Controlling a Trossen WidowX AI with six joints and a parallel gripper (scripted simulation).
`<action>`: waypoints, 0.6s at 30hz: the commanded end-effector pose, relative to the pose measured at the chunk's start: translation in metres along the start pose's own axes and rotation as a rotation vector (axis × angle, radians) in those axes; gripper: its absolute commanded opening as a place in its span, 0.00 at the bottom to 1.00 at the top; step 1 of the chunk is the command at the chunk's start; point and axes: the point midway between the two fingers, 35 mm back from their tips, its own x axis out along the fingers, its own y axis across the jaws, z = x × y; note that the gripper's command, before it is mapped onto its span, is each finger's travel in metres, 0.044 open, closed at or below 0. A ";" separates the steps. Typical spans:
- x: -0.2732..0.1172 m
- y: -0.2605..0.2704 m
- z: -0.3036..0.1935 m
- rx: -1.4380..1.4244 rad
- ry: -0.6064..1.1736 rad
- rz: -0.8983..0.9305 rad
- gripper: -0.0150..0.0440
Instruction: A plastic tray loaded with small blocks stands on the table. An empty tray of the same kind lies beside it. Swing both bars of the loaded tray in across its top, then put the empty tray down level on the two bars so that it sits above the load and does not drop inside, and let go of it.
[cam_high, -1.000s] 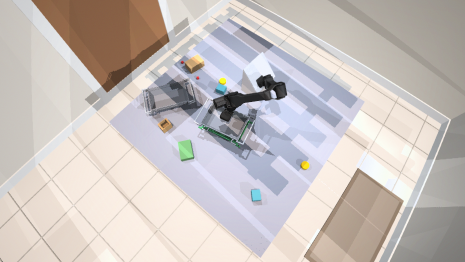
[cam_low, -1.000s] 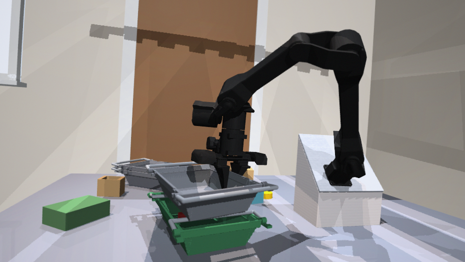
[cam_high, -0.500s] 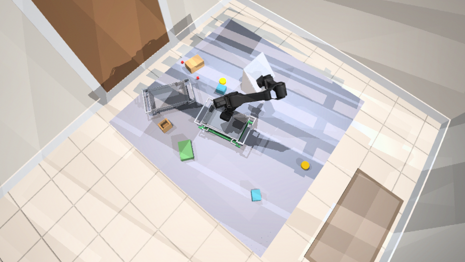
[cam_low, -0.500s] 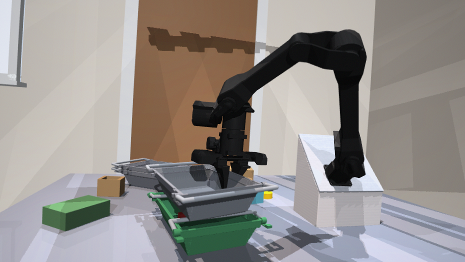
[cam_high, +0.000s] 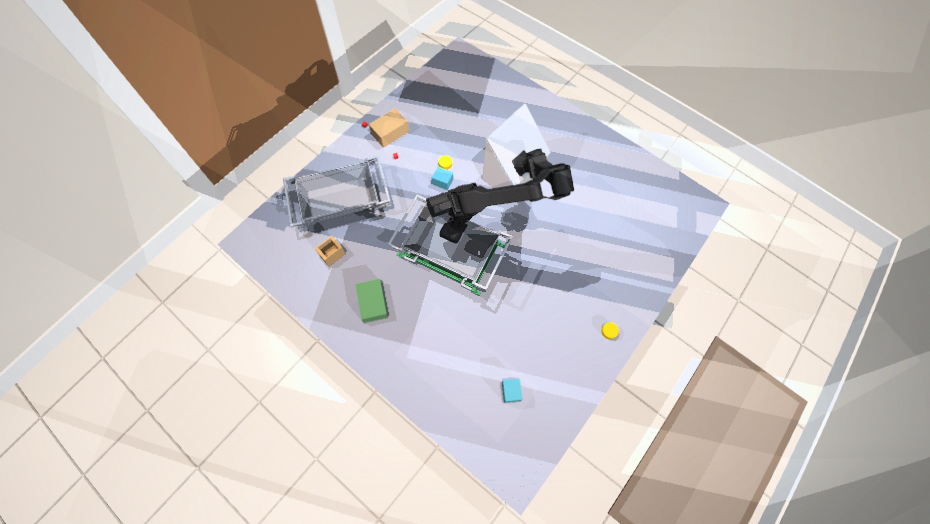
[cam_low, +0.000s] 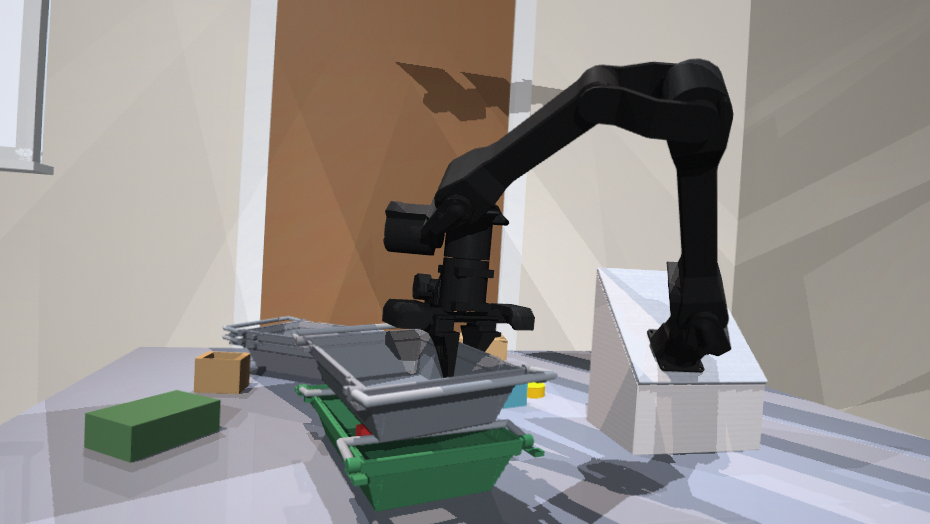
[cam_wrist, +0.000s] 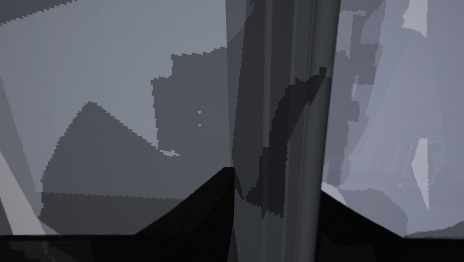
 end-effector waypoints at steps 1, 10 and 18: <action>0.006 -0.006 -0.002 0.012 0.004 -0.030 0.25; 0.006 -0.006 -0.002 0.012 0.004 -0.030 0.40; 0.006 -0.006 -0.002 0.012 0.004 -0.030 0.60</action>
